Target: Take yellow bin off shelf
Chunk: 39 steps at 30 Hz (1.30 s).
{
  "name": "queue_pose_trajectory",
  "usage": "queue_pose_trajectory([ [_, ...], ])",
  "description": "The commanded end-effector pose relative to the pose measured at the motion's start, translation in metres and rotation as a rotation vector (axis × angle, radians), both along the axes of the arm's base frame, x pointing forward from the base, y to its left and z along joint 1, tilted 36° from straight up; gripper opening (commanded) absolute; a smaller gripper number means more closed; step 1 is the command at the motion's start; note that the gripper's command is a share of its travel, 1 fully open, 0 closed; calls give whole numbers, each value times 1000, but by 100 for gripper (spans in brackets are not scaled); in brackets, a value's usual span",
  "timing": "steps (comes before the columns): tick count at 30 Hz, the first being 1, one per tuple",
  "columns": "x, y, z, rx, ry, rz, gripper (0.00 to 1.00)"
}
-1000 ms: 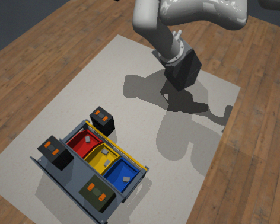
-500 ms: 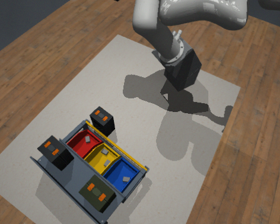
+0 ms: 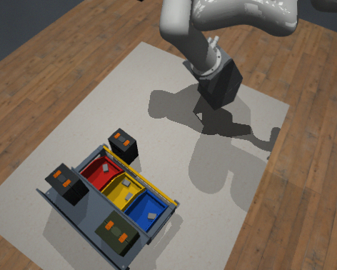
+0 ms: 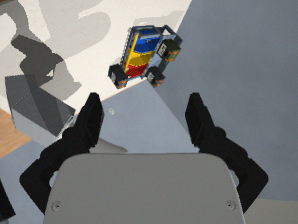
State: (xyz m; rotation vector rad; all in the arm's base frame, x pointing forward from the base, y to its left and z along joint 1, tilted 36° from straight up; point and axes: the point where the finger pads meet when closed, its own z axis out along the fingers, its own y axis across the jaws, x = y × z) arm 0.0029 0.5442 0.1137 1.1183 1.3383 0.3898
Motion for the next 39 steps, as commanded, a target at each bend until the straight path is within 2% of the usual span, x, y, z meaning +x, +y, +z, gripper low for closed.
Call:
queue_pose_trajectory([
  [1,-1,0,2,126,18,96,100],
  [3,-1,0,2,208,29,160,100],
  [15,-1,0,2,208,29,160,100],
  [16,-1,0,2,45,7,32,100],
  [20,-1,0,2,208,29,160,100],
  [32,-1,0,2,208,29,160,100],
  [33,-1,0,2,45,7,32,100],
  [37,-1,0,2,208,29,160,100],
  [39,-1,0,2,208,29,160,100],
])
